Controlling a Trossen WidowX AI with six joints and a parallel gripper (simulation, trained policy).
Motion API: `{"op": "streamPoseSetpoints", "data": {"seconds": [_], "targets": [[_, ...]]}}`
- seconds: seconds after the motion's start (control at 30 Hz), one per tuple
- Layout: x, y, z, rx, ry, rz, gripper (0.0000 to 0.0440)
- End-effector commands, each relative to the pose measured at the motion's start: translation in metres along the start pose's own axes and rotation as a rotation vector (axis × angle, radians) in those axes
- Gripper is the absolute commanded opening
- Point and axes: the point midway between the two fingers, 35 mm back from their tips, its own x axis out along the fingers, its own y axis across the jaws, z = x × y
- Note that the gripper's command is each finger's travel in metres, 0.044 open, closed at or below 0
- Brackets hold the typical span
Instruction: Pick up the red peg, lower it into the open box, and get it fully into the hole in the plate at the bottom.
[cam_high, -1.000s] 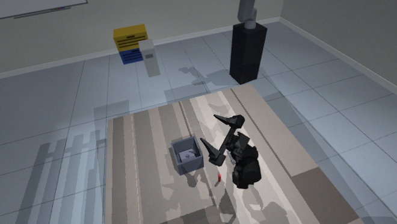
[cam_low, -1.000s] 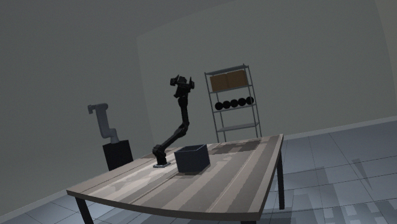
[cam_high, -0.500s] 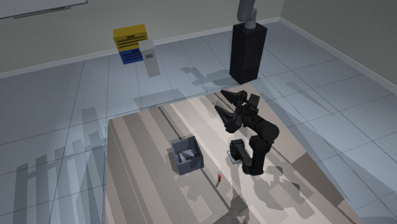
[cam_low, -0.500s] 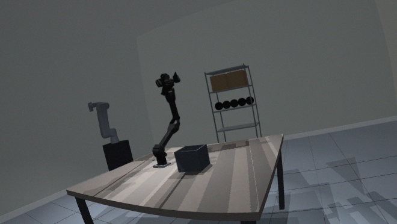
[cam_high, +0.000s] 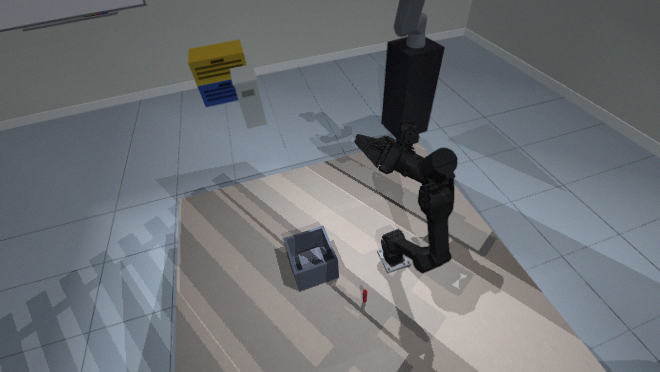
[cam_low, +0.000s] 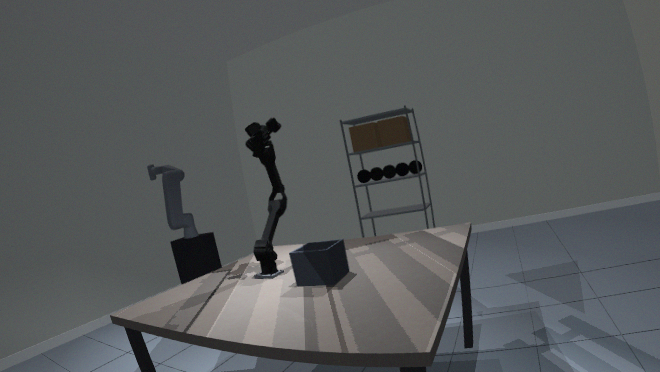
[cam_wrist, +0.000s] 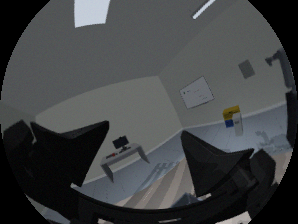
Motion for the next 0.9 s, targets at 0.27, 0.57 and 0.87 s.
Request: {"op": "streamPoseSetpoints", "data": {"seconds": [0.27, 0.57, 0.87], "targets": [[0.035, -0.057, -0.010, 0.365, 0.160, -0.080, 0.0440], [0.058, -0.091, -0.042, 0.616, 0.319, -0.166, 0.0440], [0.075, -0.112, -0.090, 0.831, 0.502, -0.278, 0.0440]]}}
